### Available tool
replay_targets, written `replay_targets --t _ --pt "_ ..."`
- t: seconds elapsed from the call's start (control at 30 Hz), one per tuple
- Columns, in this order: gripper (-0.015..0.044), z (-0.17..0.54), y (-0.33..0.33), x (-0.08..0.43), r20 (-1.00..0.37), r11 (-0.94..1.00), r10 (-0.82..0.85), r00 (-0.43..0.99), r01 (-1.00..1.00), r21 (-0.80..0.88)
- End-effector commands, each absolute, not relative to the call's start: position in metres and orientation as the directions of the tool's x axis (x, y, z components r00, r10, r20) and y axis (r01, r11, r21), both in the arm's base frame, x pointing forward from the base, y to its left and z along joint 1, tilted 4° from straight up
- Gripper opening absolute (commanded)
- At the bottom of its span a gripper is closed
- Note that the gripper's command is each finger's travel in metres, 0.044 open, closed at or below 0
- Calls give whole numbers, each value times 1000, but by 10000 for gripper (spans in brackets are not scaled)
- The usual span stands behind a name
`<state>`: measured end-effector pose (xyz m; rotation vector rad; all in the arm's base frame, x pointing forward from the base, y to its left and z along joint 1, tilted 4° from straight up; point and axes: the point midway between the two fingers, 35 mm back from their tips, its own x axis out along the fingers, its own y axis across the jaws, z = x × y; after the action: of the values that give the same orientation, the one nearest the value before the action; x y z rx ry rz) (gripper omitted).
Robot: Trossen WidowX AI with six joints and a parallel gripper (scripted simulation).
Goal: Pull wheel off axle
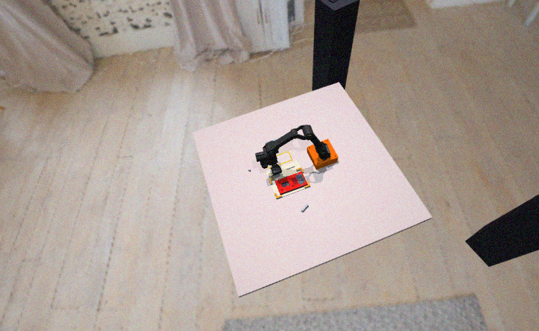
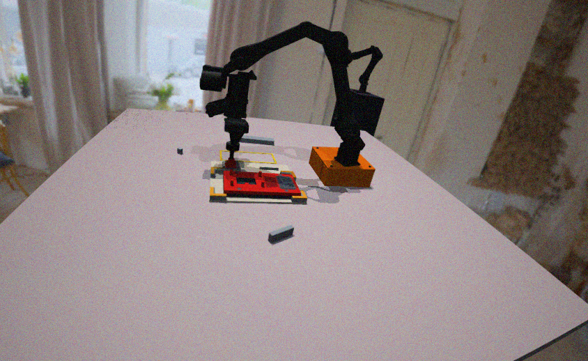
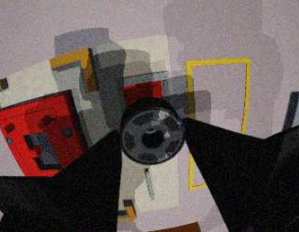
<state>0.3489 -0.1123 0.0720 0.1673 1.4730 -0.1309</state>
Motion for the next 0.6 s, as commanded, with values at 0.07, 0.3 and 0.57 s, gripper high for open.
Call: replay_targets --t 0.07,0.3,0.57 --pt "0 76 -113 350 -995 982 9 99 187 27" --pt "0 83 -113 349 -995 982 9 99 187 27" --pt "0 110 -111 342 -995 982 9 99 187 27"
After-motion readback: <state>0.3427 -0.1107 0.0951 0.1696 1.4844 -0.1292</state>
